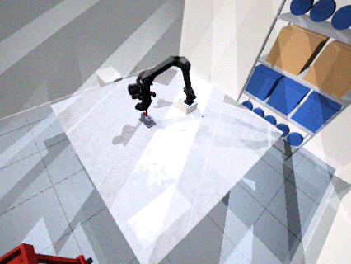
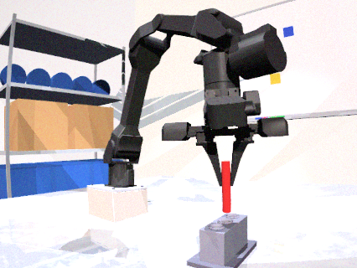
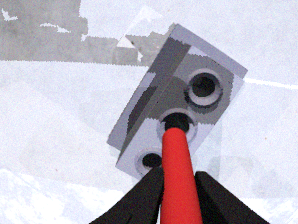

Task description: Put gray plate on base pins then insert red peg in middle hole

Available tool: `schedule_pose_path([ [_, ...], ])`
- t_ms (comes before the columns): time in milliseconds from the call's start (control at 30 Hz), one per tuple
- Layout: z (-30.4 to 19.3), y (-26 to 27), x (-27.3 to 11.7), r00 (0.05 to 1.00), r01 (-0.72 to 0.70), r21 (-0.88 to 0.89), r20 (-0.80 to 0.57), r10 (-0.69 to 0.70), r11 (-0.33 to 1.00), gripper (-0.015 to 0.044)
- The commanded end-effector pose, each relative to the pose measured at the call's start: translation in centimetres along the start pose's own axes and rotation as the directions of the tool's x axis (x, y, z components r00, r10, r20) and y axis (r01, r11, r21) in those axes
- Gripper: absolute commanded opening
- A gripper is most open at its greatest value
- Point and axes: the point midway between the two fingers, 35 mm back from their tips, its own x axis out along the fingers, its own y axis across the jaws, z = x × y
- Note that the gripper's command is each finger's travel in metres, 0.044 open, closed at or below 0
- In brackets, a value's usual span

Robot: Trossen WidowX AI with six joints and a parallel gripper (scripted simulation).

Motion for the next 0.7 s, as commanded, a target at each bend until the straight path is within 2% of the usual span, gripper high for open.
schedule_pose_path([
  [0, 0.03, -0.08, 0.10, 1.000, 0.006, -0.005, -0.001, -0.006, 1.000, 0.0000],
  [667, 0.00, 0.00, 0.02, 1.000, 0.000, 0.000, 0.000, 0.000, 1.000, 0.0000],
])
